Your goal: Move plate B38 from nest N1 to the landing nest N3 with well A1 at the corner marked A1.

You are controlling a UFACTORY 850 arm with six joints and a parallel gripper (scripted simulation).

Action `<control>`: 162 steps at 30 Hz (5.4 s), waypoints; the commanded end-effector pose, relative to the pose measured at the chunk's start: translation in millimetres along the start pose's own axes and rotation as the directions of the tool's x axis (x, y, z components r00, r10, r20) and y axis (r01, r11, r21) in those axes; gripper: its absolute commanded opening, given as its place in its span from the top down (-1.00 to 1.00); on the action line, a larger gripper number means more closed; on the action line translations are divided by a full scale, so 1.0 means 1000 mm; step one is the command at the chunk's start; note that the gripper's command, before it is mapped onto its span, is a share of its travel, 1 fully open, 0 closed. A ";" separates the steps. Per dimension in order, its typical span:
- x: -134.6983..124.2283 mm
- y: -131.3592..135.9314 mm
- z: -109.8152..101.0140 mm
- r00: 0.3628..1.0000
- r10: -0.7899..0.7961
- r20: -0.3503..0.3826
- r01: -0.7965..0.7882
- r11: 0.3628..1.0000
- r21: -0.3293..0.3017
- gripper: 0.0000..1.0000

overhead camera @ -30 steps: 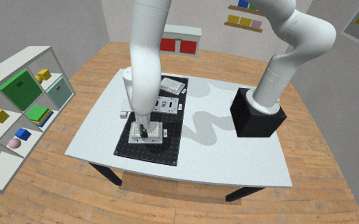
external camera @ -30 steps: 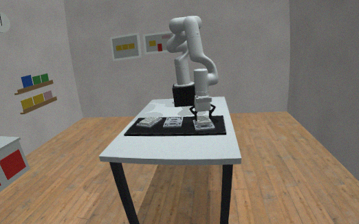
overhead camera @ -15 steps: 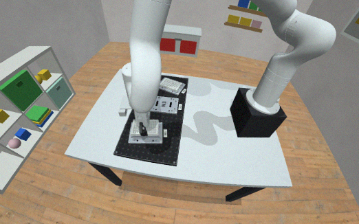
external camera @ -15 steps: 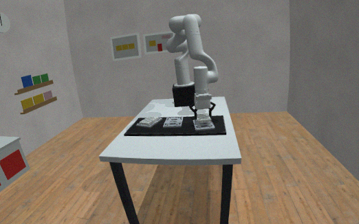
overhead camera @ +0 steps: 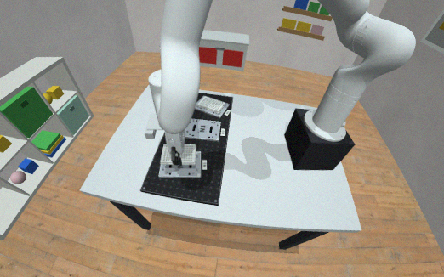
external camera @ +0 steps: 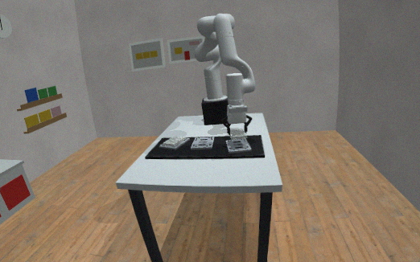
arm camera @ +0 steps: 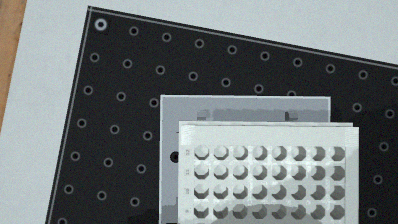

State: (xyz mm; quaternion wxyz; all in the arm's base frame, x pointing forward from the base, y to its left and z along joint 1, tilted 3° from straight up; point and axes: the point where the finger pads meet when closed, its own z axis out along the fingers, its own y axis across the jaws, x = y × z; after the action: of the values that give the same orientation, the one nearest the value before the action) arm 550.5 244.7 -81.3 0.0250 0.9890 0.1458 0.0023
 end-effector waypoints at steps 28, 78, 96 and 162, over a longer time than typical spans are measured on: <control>0.001 0.000 -0.045 1.000 0.000 -0.002 0.000 1.000 0.000 1.00; -0.073 0.165 -0.045 0.991 0.135 -0.001 -0.135 0.991 0.000 1.00; -0.086 0.195 -0.045 0.991 0.135 -0.001 -0.135 0.991 0.000 1.00; -0.086 0.195 0.030 0.991 0.135 -0.001 -0.135 0.991 0.000 1.00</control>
State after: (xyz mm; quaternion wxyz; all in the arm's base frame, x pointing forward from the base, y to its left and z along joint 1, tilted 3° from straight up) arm 523.4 32.5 -94.8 0.0231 0.9966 0.0789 0.0025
